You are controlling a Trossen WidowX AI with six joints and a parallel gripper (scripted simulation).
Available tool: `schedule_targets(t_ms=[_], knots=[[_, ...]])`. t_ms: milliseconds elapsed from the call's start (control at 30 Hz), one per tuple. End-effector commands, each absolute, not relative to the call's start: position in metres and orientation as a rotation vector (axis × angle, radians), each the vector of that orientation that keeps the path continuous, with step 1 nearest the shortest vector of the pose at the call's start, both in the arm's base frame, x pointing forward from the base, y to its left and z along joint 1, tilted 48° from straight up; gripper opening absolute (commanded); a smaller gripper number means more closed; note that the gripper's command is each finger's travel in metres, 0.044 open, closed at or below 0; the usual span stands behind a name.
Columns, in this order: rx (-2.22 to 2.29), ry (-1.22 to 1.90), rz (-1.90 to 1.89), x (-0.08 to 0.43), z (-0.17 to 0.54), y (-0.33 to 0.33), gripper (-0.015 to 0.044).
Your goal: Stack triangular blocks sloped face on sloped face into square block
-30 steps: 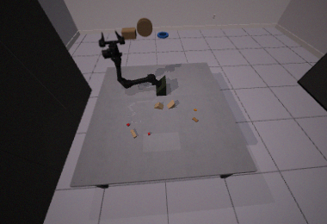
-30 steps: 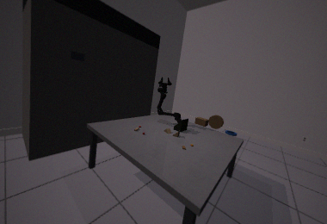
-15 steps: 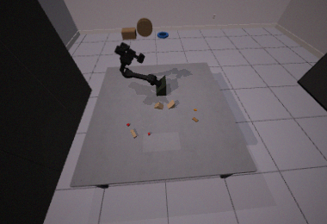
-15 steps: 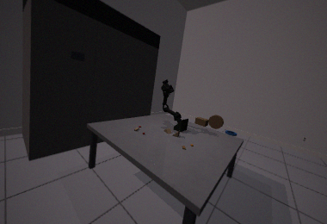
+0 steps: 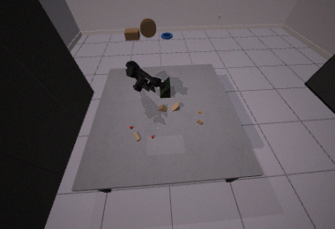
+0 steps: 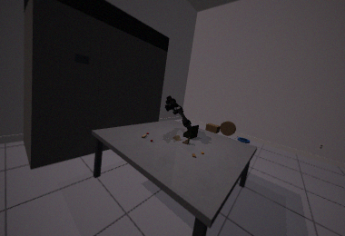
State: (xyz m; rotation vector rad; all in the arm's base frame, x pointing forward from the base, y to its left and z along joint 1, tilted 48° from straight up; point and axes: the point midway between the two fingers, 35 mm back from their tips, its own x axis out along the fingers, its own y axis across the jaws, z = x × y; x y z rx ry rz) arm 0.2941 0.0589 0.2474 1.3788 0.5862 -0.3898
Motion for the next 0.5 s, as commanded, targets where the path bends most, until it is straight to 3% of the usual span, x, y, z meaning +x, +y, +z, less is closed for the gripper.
schedule_targets(t_ms=[0,333,467], knots=[[1.377,0.635,-0.648,0.284,0.201,0.009,0.0440],[1.488,0.795,-1.302,0.197,0.109,-0.084,0.0440],[1.502,0.808,-1.346,0.189,0.104,-0.088,0.0440]])
